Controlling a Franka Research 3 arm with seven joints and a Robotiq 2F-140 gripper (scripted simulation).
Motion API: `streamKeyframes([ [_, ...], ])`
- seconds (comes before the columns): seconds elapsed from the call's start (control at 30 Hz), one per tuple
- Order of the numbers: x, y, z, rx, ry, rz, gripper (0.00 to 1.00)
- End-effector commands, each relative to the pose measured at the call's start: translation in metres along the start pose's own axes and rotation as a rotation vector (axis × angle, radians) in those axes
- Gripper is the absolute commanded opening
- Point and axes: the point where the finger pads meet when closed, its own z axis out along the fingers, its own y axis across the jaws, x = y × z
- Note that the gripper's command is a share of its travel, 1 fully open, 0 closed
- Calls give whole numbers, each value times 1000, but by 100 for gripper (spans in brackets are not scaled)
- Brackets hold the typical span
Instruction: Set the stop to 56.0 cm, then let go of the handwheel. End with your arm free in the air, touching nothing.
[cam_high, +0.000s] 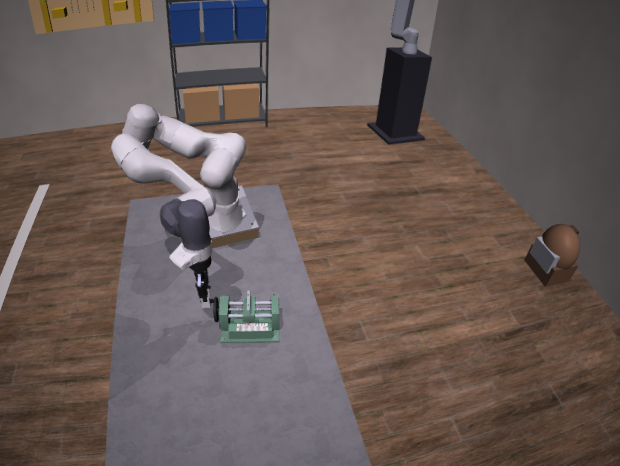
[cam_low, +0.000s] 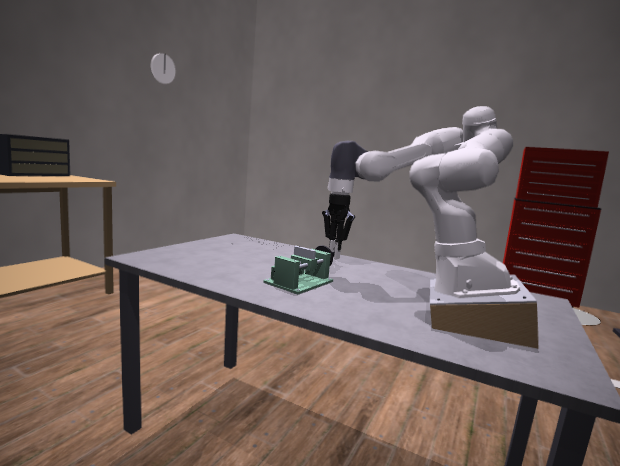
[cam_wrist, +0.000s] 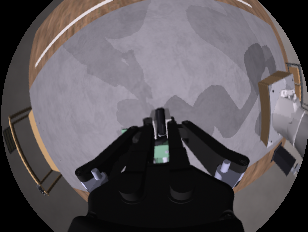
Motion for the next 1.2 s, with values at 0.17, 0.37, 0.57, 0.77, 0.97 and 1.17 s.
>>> streamKeyframes([
  [0.17, 0, 2, 6, 2, -1, 4, 4],
  [0.37, 0, 3, 9, 2, -1, 4, 4],
  [0.57, 0, 3, 13, 2, -1, 4, 4],
  [0.77, 0, 3, 18, 2, -1, 4, 4],
  [0.97, 0, 2, 21, 2, -1, 4, 4],
  [1.17, 0, 0, 26, 2, -1, 4, 4],
])
